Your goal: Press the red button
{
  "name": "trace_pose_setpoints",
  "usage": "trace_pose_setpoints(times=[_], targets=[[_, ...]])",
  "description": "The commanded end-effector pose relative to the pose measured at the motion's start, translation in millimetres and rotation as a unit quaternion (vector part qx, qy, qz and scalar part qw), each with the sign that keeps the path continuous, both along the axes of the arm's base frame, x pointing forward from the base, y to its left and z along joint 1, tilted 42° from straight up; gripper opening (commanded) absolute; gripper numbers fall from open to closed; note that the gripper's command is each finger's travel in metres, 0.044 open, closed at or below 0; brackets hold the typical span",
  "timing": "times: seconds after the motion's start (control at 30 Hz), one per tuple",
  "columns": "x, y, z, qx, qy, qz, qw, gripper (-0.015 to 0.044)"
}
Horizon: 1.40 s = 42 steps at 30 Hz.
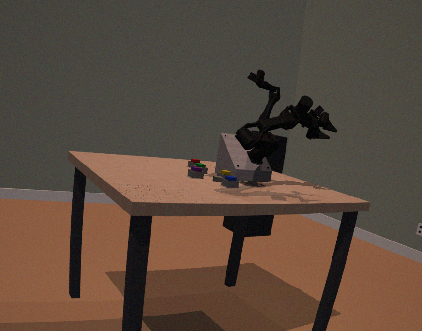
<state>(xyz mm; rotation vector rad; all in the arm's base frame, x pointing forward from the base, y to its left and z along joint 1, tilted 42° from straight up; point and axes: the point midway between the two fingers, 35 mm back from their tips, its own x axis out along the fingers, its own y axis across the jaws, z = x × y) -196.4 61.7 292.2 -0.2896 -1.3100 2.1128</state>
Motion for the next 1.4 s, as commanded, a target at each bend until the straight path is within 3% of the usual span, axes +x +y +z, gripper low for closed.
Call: trace_pose_setpoints(times=[0.0,0.17,0.37,0.57,0.77,1.07,1.37], targets=[[-2,-2,0,0.002,-0.004,0.006,1.000,0.0400],[-47,-76,-14,0.058,-0.107,0.162,0.979,0.0400],[-65,-194,-56,0.138,-0.243,0.363,0.889,0.0400],[-28,-300,-116,0.215,-0.364,0.519,0.743,0.0400],[51,-371,-183,0.287,-0.472,0.615,0.563,0.0400],[204,-391,-278,0.387,-0.610,0.635,0.273,0.0400],[341,-316,-354,0.471,-0.725,0.502,0.021,0.0400]])
